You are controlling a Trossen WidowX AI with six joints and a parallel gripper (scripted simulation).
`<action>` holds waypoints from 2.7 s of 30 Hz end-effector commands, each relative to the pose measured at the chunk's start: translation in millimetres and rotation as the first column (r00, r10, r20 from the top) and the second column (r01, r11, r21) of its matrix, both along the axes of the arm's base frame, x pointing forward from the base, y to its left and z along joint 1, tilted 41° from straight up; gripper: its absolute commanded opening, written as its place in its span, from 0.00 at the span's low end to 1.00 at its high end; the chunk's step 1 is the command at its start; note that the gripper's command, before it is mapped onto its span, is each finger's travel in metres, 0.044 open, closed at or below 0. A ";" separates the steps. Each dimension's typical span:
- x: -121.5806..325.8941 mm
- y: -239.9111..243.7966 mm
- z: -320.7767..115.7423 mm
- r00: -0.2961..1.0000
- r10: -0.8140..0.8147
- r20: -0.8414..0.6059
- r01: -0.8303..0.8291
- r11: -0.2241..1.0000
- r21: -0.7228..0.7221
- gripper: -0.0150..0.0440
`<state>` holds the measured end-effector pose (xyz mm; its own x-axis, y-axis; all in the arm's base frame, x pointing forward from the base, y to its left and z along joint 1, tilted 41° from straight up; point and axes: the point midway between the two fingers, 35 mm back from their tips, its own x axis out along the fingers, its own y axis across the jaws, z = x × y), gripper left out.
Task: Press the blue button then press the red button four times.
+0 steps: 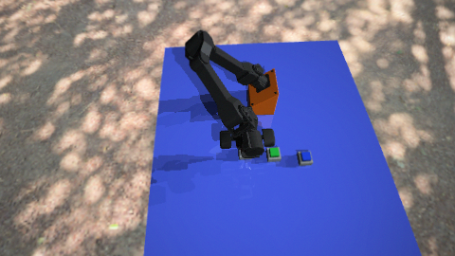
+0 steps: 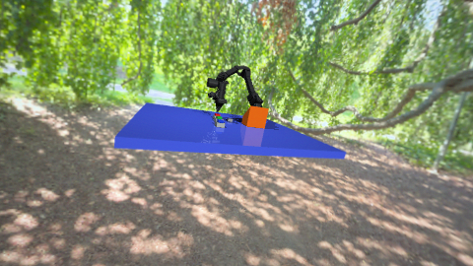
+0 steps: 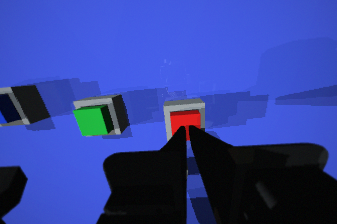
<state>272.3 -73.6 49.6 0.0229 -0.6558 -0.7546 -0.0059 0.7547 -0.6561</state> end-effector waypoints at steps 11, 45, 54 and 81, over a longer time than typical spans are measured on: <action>-4.1 -13.6 -14.9 1.000 0.000 -0.015 -0.001 1.000 -0.007 0.29; -4.0 5.1 5.8 1.000 0.000 -0.015 -0.001 1.000 -0.006 0.29; -3.7 -4.5 -5.1 1.000 0.001 -0.015 -0.001 1.000 -0.006 0.29; -4.1 -13.6 -14.9 1.000 0.000 -0.015 -0.001 1.000 -0.007 0.29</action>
